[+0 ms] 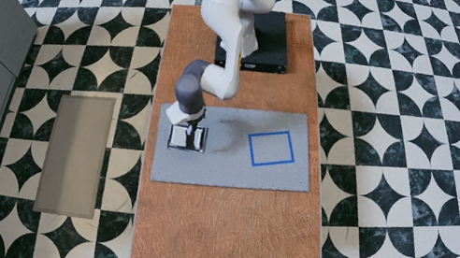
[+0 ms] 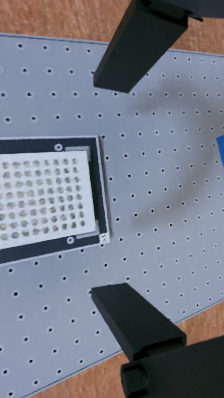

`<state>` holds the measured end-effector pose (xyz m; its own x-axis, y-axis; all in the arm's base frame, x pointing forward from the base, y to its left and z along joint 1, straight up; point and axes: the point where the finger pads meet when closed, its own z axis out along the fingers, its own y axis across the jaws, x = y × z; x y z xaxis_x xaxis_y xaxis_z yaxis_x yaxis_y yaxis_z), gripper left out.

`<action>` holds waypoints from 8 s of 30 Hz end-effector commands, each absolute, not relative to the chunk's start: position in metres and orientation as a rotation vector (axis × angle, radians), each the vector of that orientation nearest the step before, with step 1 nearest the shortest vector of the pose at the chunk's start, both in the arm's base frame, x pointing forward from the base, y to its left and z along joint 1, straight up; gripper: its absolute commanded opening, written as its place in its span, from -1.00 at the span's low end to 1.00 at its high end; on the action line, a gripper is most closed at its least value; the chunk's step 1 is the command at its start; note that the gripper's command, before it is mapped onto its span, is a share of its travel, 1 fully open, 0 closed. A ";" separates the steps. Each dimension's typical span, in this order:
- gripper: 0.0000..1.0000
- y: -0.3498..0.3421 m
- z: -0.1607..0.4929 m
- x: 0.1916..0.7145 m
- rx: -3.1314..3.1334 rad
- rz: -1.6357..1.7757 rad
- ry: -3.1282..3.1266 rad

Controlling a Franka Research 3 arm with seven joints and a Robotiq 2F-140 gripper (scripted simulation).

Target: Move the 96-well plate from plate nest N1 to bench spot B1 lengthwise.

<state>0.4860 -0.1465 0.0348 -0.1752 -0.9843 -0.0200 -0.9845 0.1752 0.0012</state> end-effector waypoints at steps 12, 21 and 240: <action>1.00 -0.198 0.033 0.485 -2.174 0.002 2.276; 1.00 -0.202 0.033 0.485 -2.179 -0.001 2.272; 0.21 -0.202 0.033 0.485 -2.179 -0.001 2.272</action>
<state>0.4868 -0.2021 0.0327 -0.0387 -0.9992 0.0054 -0.9992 0.0387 -0.0023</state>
